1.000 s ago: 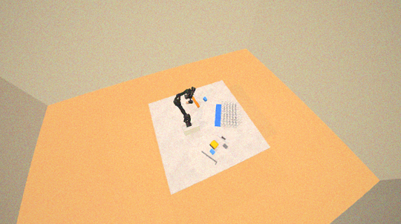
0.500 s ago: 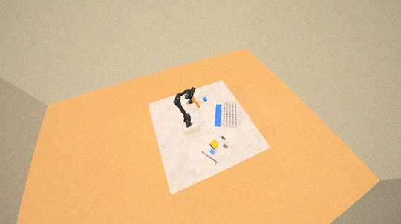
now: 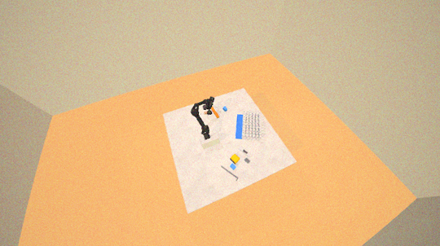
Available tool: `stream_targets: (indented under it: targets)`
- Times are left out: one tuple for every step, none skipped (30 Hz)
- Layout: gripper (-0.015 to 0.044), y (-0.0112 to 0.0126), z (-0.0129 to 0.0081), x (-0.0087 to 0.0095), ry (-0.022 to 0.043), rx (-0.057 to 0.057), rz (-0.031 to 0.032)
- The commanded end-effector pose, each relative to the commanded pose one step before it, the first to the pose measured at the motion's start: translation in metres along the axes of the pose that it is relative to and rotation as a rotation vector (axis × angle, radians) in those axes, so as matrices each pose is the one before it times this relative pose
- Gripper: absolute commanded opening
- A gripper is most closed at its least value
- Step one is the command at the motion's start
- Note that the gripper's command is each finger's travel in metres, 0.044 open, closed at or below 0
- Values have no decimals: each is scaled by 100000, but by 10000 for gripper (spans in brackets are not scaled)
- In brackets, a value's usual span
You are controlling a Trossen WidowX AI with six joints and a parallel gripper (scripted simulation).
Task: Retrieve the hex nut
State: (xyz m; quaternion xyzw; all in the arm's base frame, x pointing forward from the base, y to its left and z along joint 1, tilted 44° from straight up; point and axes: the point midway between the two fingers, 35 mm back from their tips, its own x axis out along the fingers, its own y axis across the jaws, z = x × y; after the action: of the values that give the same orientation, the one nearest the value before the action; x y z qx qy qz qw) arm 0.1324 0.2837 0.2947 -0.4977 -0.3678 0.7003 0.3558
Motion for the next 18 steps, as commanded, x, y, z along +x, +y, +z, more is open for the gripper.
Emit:
stream_targets:
  targets:
    - [280, 467, -216, 688, -7, 1040, 756]
    - [280, 39, -41, 148, -13, 14, -9]
    - [280, 39, -40, 148, -13, 15, -11]
    - [280, 39, -39, 149, -14, 16, -13]
    - [280, 39, -38, 149, -14, 16, -15]
    - [280, 40, -37, 149, -11, 9, -18]
    - [280, 40, -36, 149, -11, 8, -20]
    - [280, 41, -35, 149, -11, 9, -21]
    - [280, 41, -35, 149, -10, 4, -24]
    - [280, 42, -34, 149, -8, 1, -26]
    - [280, 45, -37, 148, -1, -19, -29]
    - [280, 45, -36, 148, -2, -18, -31]
    - [280, 45, -35, 148, -2, -18, -33]
    - [280, 46, -33, 148, -2, -17, -35]
    - [280, 46, -32, 148, -3, -16, -37]
    - [280, 46, -31, 148, -3, -15, -39]
    - [280, 46, -30, 148, -3, -15, -40]
    - [280, 47, -29, 147, -4, -14, -42]
